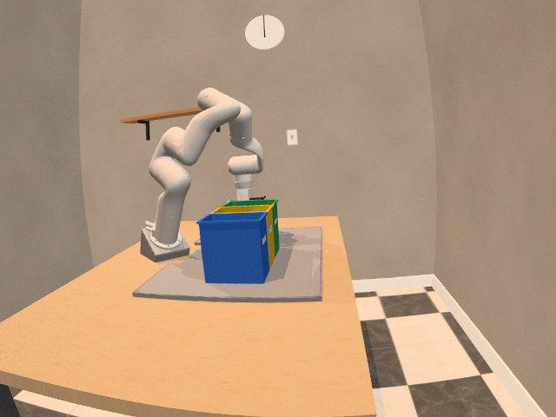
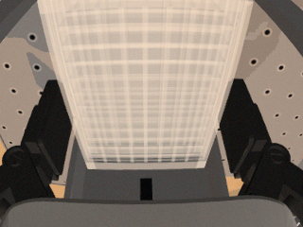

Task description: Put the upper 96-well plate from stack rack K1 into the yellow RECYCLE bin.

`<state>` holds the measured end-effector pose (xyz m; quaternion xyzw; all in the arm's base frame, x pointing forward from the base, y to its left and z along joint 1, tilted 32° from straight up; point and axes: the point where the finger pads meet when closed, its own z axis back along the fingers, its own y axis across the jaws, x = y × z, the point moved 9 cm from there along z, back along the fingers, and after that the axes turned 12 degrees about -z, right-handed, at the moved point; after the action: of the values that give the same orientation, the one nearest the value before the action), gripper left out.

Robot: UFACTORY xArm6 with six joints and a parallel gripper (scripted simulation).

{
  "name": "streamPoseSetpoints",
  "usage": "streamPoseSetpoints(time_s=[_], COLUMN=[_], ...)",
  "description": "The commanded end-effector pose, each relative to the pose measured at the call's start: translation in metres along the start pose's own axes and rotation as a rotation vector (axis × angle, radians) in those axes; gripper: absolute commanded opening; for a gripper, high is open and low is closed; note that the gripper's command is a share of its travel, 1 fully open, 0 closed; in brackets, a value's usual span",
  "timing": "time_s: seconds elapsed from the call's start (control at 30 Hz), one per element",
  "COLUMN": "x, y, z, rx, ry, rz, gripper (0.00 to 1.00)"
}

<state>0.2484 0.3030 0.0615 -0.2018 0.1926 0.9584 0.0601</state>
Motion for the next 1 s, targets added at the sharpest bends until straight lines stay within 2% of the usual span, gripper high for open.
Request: streamPoseSetpoints(time_s=[0.0, 0.97], x=[-0.001, -0.001], y=[-0.001, -0.001], z=[0.002, 0.02], rx=[-0.003, -0.004], ry=[0.001, 0.001], rz=[-0.001, -0.001], gripper=[0.0, 0.0])
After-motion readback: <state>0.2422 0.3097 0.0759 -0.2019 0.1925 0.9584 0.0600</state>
